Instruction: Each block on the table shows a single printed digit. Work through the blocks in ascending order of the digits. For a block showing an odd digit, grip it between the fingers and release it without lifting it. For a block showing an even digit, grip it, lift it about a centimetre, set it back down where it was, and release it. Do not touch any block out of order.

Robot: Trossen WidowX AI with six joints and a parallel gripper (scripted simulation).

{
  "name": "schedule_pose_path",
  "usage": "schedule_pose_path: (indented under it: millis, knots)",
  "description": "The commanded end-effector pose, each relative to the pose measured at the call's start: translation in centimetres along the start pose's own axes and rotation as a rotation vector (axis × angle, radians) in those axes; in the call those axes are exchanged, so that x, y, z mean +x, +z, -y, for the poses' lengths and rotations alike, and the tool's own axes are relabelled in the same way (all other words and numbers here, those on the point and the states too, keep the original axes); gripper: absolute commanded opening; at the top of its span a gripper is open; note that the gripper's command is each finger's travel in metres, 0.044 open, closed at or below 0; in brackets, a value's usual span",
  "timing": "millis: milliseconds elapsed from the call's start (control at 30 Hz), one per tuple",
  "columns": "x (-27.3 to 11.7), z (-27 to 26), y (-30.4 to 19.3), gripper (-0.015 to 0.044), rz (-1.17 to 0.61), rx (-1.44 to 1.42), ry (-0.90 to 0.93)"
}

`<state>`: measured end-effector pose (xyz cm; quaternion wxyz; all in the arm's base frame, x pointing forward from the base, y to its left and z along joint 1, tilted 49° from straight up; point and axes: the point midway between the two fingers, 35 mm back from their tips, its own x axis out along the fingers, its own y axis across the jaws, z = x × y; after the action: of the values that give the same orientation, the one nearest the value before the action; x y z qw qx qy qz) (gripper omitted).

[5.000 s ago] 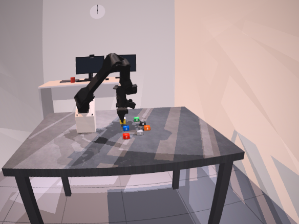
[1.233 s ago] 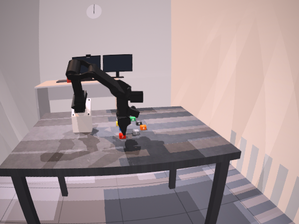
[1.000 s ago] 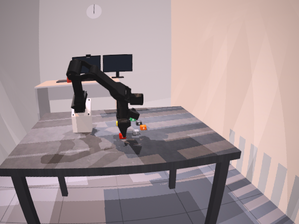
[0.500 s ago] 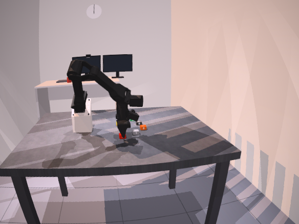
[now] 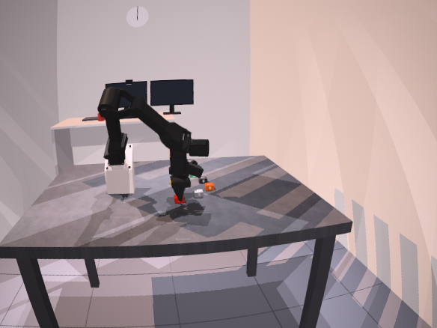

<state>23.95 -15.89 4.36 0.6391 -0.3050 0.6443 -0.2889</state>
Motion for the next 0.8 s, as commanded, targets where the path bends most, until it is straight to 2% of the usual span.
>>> schedule_pose_path:
  millis: [0, 667, 767]
  knots:
    - [0.04, -0.07, -0.02, 0.012, 0.0, -0.005, 0.003]
    - [0.04, -0.07, -0.02, 0.012, 0.0, -0.005, 0.003]
    - [0.04, -0.07, -0.02, 0.0199, 0.0, -0.005, 0.003]
